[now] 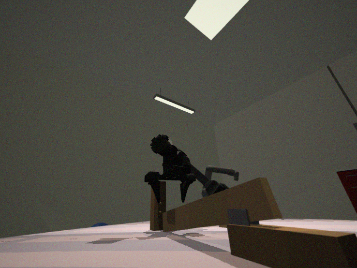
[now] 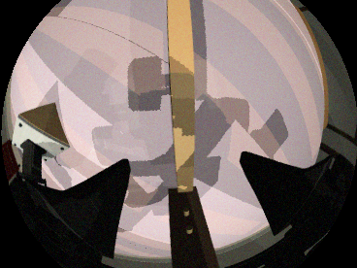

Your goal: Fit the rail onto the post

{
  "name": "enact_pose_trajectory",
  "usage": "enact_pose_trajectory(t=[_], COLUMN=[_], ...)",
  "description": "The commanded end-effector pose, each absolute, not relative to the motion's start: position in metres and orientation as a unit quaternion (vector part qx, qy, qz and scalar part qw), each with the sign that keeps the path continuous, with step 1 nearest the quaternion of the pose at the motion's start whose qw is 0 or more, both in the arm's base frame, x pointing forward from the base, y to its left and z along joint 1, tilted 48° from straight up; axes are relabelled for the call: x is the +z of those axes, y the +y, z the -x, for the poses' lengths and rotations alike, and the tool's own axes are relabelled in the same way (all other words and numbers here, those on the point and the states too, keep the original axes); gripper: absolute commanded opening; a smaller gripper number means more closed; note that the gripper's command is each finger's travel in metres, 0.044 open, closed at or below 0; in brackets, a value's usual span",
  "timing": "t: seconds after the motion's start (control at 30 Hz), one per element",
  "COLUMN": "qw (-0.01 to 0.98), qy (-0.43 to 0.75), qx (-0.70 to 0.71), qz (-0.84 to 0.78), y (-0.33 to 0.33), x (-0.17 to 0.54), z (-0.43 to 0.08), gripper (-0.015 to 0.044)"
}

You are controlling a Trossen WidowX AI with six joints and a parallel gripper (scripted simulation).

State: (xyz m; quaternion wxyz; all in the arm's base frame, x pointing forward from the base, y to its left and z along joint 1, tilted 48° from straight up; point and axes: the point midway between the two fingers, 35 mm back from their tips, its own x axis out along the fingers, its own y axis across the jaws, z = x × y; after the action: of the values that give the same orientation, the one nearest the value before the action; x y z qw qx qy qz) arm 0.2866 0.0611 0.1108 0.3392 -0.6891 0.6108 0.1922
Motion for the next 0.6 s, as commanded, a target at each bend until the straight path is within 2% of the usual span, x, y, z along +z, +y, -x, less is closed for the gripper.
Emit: enact_pose_trajectory(t=[0.0, 0.57], qw=[0.323, 0.324], qy=[0.612, 0.611], qx=[0.197, 0.198], qz=[0.695, 0.695], y=[0.06, 0.045], x=[0.108, 0.093], z=[-0.286, -0.293], gripper=[0.044, 0.044])
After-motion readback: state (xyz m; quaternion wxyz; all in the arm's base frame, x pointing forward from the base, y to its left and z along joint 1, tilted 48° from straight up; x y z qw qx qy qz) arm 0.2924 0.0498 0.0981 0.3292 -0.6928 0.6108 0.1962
